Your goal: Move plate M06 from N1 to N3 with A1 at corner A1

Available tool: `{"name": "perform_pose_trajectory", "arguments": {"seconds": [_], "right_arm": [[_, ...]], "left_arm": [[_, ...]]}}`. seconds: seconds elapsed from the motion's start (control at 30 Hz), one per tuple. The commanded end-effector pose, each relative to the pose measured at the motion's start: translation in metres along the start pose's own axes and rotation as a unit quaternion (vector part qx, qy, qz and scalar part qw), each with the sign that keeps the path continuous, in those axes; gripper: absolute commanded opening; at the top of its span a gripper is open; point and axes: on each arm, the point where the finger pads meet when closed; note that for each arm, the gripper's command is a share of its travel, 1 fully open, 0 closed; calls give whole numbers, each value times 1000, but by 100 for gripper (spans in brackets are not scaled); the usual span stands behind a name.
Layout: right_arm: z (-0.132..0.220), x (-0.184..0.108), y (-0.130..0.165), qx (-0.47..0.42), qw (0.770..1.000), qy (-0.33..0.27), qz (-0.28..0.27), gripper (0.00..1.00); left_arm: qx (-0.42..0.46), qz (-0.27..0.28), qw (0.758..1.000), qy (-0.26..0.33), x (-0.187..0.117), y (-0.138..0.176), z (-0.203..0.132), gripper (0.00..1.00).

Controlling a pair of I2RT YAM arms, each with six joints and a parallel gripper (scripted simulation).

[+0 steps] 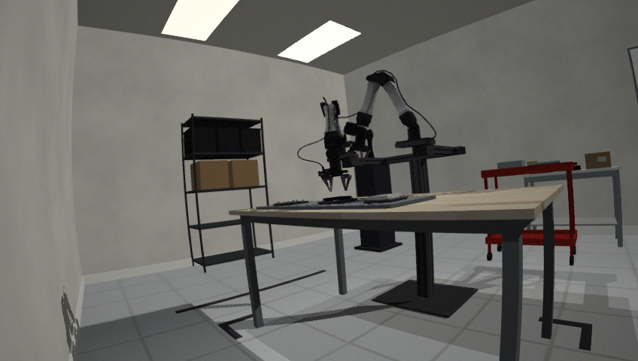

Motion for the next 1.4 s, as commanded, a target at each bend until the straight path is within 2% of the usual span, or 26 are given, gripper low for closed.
{"name": "perform_pose_trajectory", "arguments": {"seconds": [0.0,0.13,0.23,0.3,0.33,0.5,0.73,0.87,0.9,1.0,1.13,1.37], "right_arm": [[11,-35,-6,-4,1000,-15,-17,100],[22,-37,-22,-34,997,-45,-57,100],[30,-40,-33,-84,987,-82,-111,100],[30,-40,-33,-84,987,-82,-111,100],[29,-42,-34,-102,982,-93,-128,100],[16,-49,-26,-170,960,-115,-190,100],[-7,-61,-5,-233,933,-123,-244,100],[-13,-63,0,-243,929,-123,-251,100],[-20,-53,7,-249,931,-116,-242,100],[-23,-65,9,-257,924,-121,-258,100],[-33,-55,21,-256,931,-111,-237,100],[-31,-56,19,-256,930,-113,-240,100]], "left_arm": [[5,8,1000,5,-2,4,-3,100],[5,8,1000,5,-2,4,-3,100],[5,8,1000,5,-2,4,-3,100],[5,8,1000,5,-2,4,-3,100],[5,8,1000,5,-2,4,-3,100],[5,8,1000,5,-2,4,-3,100],[5,8,1000,5,-2,4,-3,100],[5,8,1000,5,-2,4,-3,100],[5,8,1000,5,-2,4,-3,100],[5,8,1000,5,-2,4,-3,100],[5,8,1000,5,-2,4,-3,100],[5,8,1000,5,-2,4,-3,100]]}}
Point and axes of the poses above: on each arm, the point where the finger pads meet when closed, its own x axis out along the fingers, its own z axis across the jaws, y = z × x, and after that the axes turned 11 degrees about x, right-handed
